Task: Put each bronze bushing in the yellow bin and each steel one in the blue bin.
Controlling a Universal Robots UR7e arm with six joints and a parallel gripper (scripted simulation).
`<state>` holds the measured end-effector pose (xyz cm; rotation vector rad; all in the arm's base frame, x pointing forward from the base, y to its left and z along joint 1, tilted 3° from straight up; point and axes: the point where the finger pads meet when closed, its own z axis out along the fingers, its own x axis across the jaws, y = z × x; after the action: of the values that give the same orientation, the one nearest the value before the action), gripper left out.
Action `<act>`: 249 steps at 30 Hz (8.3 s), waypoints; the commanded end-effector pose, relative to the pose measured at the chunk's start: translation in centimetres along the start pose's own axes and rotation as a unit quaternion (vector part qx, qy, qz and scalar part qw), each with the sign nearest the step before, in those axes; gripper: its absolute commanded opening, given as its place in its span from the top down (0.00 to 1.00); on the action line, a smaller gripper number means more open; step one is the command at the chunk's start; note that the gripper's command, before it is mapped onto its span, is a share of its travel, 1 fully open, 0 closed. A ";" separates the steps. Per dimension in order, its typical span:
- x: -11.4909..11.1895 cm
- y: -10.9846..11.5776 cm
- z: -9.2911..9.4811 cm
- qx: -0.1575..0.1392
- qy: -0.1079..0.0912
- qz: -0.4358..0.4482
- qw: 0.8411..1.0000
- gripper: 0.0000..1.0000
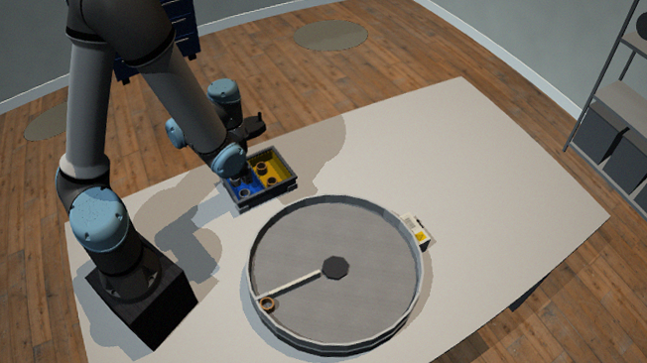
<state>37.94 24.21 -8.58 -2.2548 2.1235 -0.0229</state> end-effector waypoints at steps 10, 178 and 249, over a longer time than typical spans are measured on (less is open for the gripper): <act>0.0 0.0 0.4 0.001 0.000 0.000 1.000 1.00; 0.0 0.0 1.6 0.001 0.000 0.000 1.000 0.58; 0.0 0.0 -0.2 0.001 0.000 0.000 1.000 0.58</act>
<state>37.91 24.19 -8.44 -2.2546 2.1233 -0.0232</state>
